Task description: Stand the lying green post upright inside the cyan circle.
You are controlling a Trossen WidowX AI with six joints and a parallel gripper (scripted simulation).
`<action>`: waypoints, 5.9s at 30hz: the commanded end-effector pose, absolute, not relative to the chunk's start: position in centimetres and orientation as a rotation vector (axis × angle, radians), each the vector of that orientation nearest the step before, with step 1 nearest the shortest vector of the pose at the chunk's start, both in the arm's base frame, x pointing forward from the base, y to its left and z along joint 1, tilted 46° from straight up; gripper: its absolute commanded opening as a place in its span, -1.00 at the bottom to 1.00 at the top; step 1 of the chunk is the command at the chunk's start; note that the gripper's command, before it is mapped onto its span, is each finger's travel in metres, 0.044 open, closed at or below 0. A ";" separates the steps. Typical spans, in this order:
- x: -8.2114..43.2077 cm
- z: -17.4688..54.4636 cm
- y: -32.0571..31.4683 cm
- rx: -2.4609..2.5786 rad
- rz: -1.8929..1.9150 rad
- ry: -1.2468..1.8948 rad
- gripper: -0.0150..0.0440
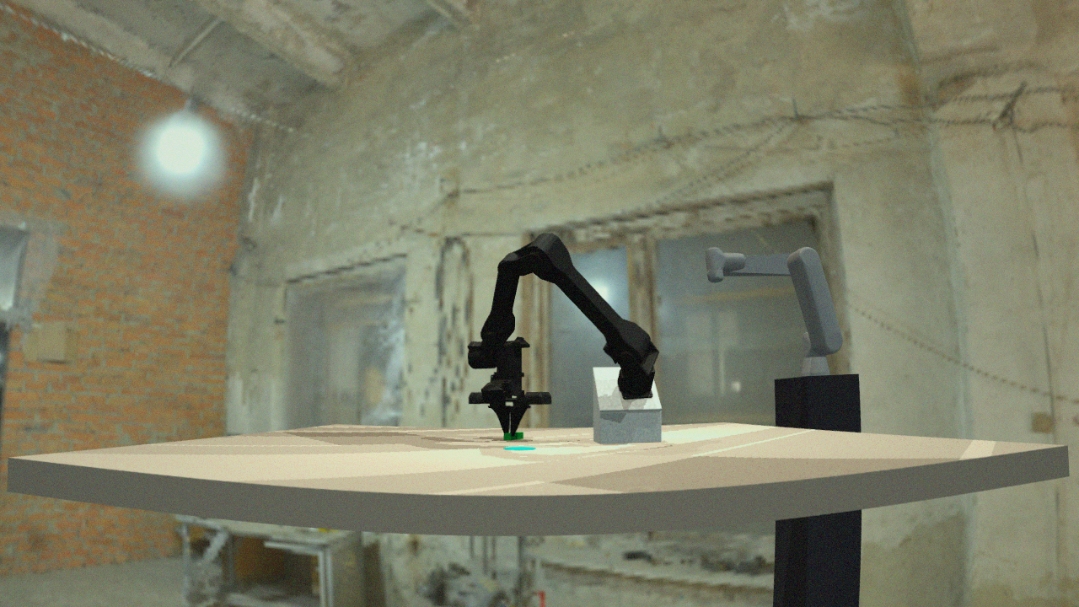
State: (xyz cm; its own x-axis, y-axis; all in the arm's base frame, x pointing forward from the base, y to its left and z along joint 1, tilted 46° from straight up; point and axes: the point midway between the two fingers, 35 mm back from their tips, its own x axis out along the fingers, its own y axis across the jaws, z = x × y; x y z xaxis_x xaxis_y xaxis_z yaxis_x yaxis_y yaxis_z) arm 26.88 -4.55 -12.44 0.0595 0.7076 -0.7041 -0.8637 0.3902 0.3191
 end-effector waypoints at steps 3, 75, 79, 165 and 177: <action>26.9 -12.2 -4.7 -0.199 1.200 0.920 -0.42; 27.4 3.5 -7.2 0.208 0.898 1.248 -0.42; 27.4 4.4 -6.5 0.266 0.853 1.281 -0.42; 23.4 11.6 3.0 0.780 0.131 1.608 -0.42; 23.0 10.9 3.2 0.714 0.075 1.600 -0.42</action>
State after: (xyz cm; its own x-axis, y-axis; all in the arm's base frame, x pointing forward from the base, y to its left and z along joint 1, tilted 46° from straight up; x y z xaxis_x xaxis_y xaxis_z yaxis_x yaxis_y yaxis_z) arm 23.30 3.21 11.28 0.0184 0.4986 -0.8666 0.3923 0.7937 0.4650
